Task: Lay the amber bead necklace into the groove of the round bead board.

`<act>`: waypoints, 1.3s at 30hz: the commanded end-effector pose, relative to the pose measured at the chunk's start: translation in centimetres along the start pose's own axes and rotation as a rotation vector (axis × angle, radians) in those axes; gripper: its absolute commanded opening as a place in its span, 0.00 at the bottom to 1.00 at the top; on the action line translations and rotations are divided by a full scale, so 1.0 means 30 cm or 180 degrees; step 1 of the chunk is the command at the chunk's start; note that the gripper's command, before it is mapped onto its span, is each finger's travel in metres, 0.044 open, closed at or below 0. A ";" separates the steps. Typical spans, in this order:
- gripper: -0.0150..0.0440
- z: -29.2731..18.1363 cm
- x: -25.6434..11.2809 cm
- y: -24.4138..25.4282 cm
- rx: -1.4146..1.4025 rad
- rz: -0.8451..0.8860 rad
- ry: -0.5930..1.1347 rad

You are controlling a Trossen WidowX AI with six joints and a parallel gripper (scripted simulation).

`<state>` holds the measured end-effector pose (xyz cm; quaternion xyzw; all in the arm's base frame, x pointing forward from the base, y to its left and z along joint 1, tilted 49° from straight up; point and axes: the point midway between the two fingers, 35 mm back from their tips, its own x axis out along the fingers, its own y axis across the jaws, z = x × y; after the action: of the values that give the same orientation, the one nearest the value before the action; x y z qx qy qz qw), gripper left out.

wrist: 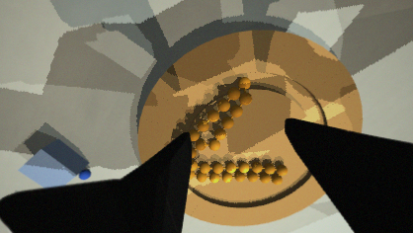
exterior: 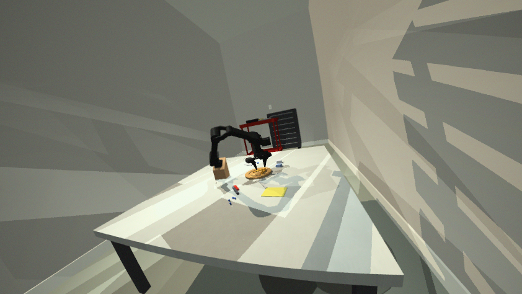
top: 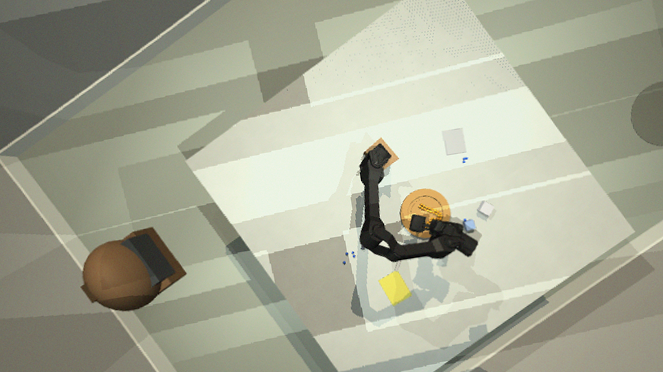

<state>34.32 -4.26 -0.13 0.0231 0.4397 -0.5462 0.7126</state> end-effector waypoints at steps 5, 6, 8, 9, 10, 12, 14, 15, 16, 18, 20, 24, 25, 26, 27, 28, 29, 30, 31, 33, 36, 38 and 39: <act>0.78 -0.047 -0.034 0.033 0.1927 0.0016 0.0042; 0.78 -0.047 -0.034 0.033 0.1927 0.0016 0.0042; 0.78 -0.047 -0.034 0.033 0.1927 0.0016 0.0042; 0.78 -0.047 -0.034 0.033 0.1927 0.0016 0.0042; 0.78 -0.047 -0.034 0.033 0.1927 0.0016 0.0042; 0.78 -0.047 -0.034 0.033 0.1927 0.0016 0.0042; 0.78 -0.047 -0.034 0.033 0.1927 0.0016 0.0042; 0.78 -0.047 -0.030 0.034 0.1927 0.0016 0.0041; 0.78 -0.047 -0.020 0.034 0.1927 0.0016 0.0041; 0.78 -0.047 0.003 0.034 0.1927 0.0016 0.0040; 0.78 -0.047 0.019 0.033 0.1927 0.0015 0.0039; 0.78 -0.043 -0.003 0.037 0.1931 0.0034 0.0034; 0.78 -0.043 0.001 0.037 0.1931 0.0033 0.0034; 0.78 -0.043 0.005 0.037 0.1931 0.0033 0.0034; 0.78 -0.043 0.010 0.037 0.1930 0.0032 0.0034; 0.78 -0.044 0.015 0.037 0.1930 0.0031 0.0035; 0.78 -0.044 0.021 0.037 0.1930 0.0030 0.0035; 0.78 -0.044 0.026 0.037 0.1930 0.0029 0.0035; 0.78 -0.044 0.032 0.037 0.1930 0.0028 0.0035; 0.78 -0.045 0.043 0.037 0.1929 0.0026 0.0036; 0.78 -0.045 0.059 0.036 0.1928 0.0023 0.0036; 0.78 -0.046 0.070 0.035 0.1928 0.0020 0.0036; 0.78 -0.046 0.076 0.035 0.1928 0.0019 0.0036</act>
<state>34.43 -4.44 -2.59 0.2426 0.2613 -0.6497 0.6713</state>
